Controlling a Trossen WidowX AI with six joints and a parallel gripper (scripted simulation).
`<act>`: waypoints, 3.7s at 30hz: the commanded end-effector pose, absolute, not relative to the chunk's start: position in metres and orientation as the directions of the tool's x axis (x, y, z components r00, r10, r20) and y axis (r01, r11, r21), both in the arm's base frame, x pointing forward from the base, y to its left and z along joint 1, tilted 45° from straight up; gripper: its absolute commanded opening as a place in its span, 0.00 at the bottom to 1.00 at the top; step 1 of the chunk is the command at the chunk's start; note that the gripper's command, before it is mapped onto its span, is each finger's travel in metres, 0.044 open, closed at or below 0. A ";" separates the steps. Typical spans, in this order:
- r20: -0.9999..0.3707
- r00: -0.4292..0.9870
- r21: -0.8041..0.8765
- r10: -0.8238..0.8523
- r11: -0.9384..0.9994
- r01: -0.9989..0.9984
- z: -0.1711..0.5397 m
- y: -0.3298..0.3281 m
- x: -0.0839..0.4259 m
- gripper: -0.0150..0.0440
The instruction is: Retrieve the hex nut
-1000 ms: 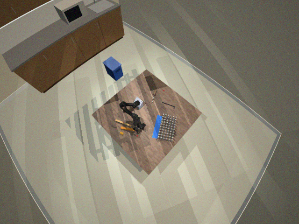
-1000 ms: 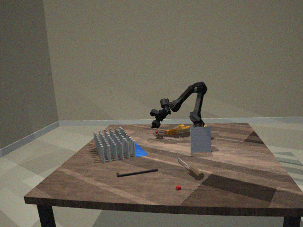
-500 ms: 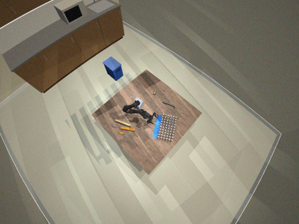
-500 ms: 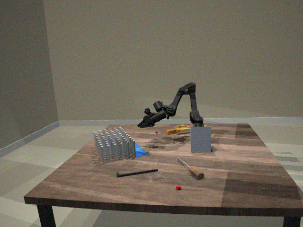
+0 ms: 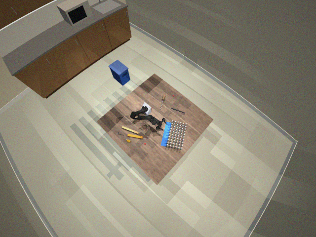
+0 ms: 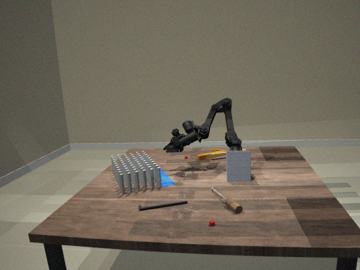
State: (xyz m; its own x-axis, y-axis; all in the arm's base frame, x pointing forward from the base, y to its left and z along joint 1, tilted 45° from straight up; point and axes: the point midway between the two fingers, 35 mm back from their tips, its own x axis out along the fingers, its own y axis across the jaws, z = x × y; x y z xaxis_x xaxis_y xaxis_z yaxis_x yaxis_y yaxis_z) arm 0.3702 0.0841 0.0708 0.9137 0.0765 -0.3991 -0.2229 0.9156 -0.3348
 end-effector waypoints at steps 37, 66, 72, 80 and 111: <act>-0.870 0.436 0.216 0.230 0.973 -0.082 -0.080 0.282 0.298 1.00; -0.789 0.164 -0.299 -0.592 0.603 0.740 -0.267 0.284 -0.021 1.00; -0.767 0.182 -0.287 -0.616 0.583 0.760 -0.270 0.277 -0.029 1.00; -0.753 0.185 -0.295 -0.632 0.576 0.762 -0.267 0.274 -0.028 1.00; -0.790 0.331 -0.133 -0.516 0.672 0.729 -0.243 0.258 -0.015 0.73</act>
